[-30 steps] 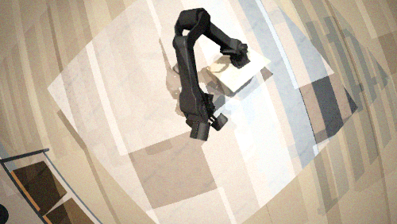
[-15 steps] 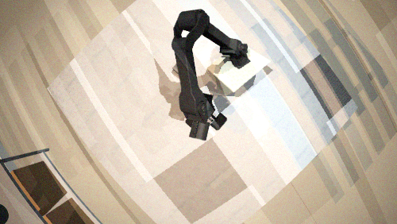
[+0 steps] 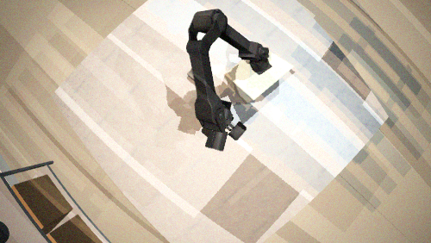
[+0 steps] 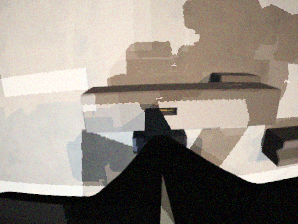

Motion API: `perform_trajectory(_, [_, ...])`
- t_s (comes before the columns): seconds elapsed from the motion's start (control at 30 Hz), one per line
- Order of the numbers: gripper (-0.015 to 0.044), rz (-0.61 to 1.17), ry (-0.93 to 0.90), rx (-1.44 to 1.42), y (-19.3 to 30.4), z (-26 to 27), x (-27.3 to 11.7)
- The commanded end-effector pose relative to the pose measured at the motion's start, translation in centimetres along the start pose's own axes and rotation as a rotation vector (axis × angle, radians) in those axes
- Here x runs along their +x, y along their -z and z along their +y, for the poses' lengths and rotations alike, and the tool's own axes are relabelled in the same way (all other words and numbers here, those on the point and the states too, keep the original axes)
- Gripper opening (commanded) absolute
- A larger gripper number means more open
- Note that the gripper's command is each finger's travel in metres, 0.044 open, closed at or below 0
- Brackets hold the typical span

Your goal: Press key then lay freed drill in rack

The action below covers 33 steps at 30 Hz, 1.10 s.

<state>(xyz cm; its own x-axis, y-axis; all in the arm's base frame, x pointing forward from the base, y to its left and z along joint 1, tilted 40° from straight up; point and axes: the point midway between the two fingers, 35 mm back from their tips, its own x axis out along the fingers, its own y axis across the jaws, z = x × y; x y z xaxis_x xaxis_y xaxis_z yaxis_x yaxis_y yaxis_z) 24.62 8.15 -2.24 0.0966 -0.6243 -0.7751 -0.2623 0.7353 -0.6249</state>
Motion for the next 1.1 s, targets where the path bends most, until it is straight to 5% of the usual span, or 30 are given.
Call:
perform_trajectory(0.0, [0.0,0.01,0.01,-0.007,0.4,-0.2,0.2])
perform_trajectory(1.07, [0.0,0.009,0.01,-0.007,0.1,-0.1,1.3])
